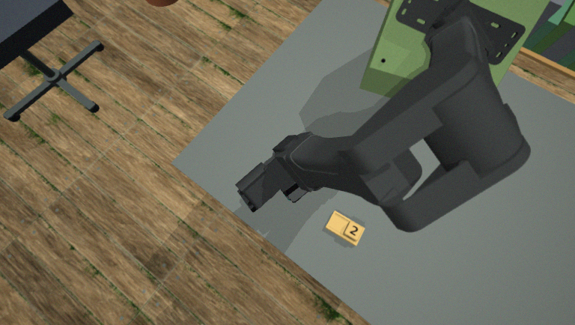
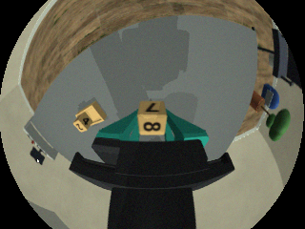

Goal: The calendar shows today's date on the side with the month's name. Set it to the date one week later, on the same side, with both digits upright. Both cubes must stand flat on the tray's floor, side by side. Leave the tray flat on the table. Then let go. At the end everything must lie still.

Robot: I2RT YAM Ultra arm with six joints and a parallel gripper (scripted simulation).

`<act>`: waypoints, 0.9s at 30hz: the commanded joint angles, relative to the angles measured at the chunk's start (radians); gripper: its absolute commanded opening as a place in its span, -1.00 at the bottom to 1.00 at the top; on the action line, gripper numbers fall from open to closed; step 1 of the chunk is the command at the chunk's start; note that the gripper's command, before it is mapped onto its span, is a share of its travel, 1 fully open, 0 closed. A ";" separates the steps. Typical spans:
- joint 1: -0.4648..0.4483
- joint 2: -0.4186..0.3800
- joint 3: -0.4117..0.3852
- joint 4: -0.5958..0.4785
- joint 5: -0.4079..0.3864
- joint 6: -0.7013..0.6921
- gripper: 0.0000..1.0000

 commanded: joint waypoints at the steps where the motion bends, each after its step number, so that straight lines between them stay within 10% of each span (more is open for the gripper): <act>1: 0.010 0.041 0.013 0.068 0.022 0.026 -0.45; 27: 0.044 0.140 0.056 0.136 0.046 0.054 -0.45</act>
